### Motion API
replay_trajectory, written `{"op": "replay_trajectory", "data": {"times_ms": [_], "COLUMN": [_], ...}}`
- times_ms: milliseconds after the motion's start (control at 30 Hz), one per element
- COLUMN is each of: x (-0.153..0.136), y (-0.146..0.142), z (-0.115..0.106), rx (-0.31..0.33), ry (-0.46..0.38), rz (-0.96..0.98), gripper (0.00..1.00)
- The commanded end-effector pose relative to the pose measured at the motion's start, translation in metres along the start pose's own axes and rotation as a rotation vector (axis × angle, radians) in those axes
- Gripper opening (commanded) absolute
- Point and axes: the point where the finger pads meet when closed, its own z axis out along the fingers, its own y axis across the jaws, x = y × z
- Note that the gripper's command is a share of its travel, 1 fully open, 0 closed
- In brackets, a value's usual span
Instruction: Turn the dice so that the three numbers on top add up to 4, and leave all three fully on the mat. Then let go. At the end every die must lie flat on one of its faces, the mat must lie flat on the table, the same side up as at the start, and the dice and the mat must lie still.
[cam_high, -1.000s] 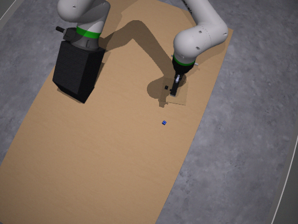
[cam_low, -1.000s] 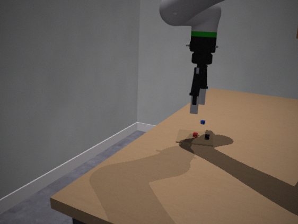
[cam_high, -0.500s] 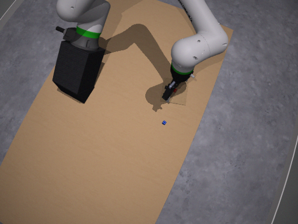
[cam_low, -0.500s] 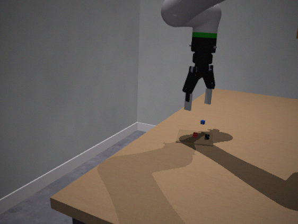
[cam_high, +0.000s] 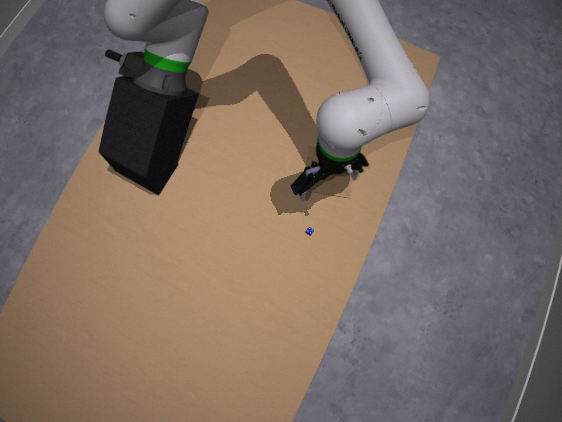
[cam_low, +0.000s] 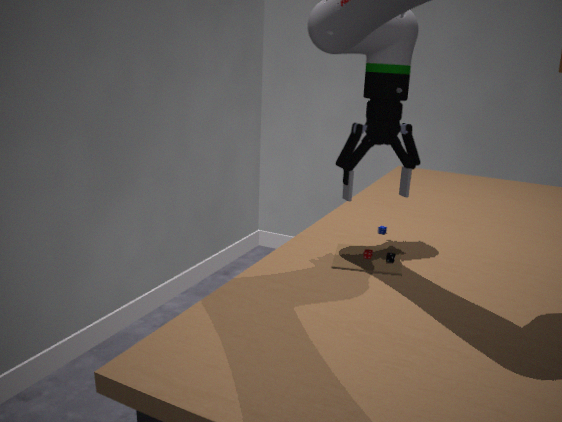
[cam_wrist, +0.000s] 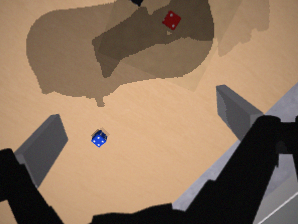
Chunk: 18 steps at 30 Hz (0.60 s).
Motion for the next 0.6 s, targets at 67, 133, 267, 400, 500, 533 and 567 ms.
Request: {"op": "replay_trajectory", "data": {"times_ms": [67,133,267,400,500,533,567], "x": [-0.016,-0.021,-0.029,-0.040,-0.044,-0.048,-0.050], "y": [-0.014,-0.019,-0.027,-0.039,-0.044,-0.049,-0.051], "z": [0.002,0.003,0.004,0.006,0.007,0.008,0.009], "rx": [0.007,0.007,0.007,0.007,0.007,0.007,0.007], "ry": [0.002,0.002,0.002,0.002,0.002,0.002,0.002], "rz": [0.204,0.267,0.381,0.527,0.592,0.652,0.683], "gripper": [1.00,1.00,1.00,1.00,1.00,1.00,1.00]}}
